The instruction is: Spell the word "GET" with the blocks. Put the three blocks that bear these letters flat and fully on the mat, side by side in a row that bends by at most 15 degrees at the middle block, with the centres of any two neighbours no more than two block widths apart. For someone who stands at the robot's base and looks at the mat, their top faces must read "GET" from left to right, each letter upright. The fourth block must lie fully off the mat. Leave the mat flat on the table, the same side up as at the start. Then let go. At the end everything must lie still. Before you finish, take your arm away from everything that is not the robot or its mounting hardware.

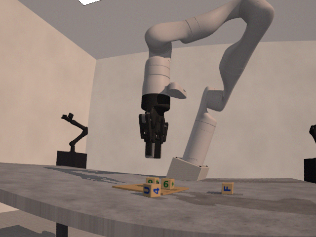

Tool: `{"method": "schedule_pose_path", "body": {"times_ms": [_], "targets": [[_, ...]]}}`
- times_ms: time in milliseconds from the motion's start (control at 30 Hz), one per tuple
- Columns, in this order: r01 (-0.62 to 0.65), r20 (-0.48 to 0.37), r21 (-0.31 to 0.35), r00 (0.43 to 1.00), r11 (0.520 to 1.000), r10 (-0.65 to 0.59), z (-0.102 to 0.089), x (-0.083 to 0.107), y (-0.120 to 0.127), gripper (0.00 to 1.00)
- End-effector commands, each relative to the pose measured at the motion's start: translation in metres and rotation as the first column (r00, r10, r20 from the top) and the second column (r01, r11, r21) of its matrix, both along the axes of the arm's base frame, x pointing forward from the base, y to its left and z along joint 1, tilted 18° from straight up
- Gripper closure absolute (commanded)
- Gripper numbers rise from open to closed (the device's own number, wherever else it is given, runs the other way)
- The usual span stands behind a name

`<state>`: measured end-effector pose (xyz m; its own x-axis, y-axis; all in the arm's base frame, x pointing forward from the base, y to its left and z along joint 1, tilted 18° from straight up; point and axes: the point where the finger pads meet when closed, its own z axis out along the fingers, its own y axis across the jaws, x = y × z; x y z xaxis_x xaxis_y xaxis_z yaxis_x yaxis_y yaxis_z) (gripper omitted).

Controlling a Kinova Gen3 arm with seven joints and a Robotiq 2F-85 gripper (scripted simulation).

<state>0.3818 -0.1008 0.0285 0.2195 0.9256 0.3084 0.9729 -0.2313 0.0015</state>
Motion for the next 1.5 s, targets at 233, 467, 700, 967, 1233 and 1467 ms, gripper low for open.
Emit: {"method": "schedule_pose_path", "body": {"times_ms": [233,467,700,967,1233,1467], "targets": [[-0.001,0.021,-0.001,1.0,1.0,0.001,0.019,0.005,-0.004,0.59],[-0.001,0.021,-0.001,1.0,1.0,0.001,0.019,0.005,-0.004,0.0],[-0.001,0.021,-0.001,1.0,1.0,0.001,0.019,0.005,-0.004,0.0],[-0.001,0.021,-0.001,1.0,1.0,0.001,0.019,0.005,-0.004,0.0],[-0.048,0.034,-0.005,0.998,0.999,0.048,0.019,0.01,-0.004,0.0],[-0.268,0.095,-0.036,0.958,0.963,0.27,0.02,0.033,-0.002,0.0]]}}
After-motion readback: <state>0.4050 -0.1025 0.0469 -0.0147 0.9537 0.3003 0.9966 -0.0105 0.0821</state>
